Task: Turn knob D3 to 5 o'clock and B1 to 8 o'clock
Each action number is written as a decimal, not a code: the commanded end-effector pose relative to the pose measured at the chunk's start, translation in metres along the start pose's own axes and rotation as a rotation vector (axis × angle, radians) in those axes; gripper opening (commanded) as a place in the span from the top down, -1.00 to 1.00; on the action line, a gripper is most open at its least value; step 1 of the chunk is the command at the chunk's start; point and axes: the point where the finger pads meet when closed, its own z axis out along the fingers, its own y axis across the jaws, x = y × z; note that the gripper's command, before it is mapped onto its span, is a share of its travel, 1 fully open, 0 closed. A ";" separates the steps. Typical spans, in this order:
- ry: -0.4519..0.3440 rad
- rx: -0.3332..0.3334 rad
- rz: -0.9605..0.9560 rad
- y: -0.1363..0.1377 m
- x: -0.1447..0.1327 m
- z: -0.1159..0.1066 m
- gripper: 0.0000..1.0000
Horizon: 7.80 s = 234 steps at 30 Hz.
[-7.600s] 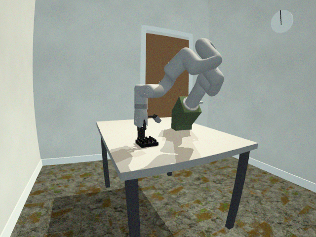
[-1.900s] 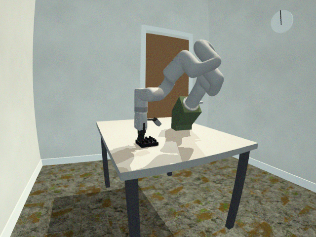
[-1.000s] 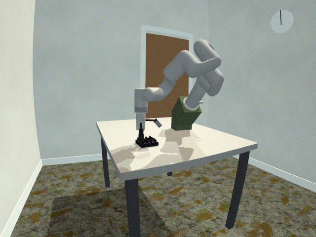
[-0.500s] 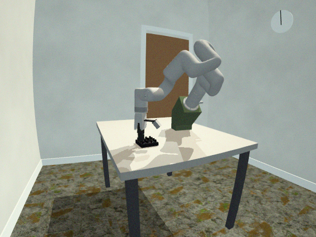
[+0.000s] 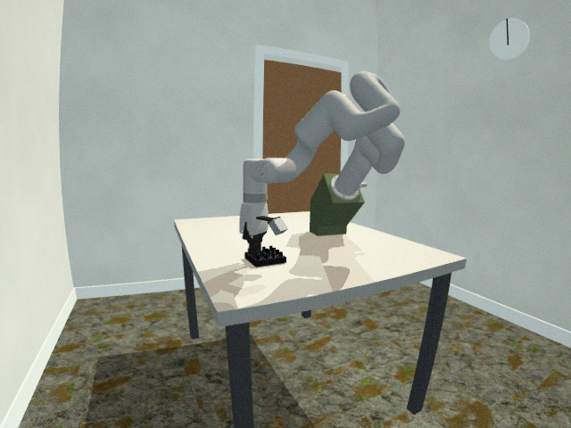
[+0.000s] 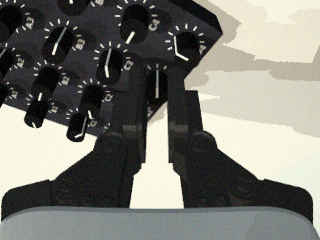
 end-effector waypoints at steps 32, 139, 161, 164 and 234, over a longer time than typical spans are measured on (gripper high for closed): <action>-0.003 0.004 0.551 0.001 0.000 -0.001 0.84; -0.004 0.003 0.855 0.001 -0.001 -0.056 0.61; -0.004 0.003 0.855 0.001 -0.001 -0.056 0.61; -0.004 0.003 0.855 0.001 -0.001 -0.056 0.61; -0.003 0.004 0.855 0.001 0.000 -0.013 0.61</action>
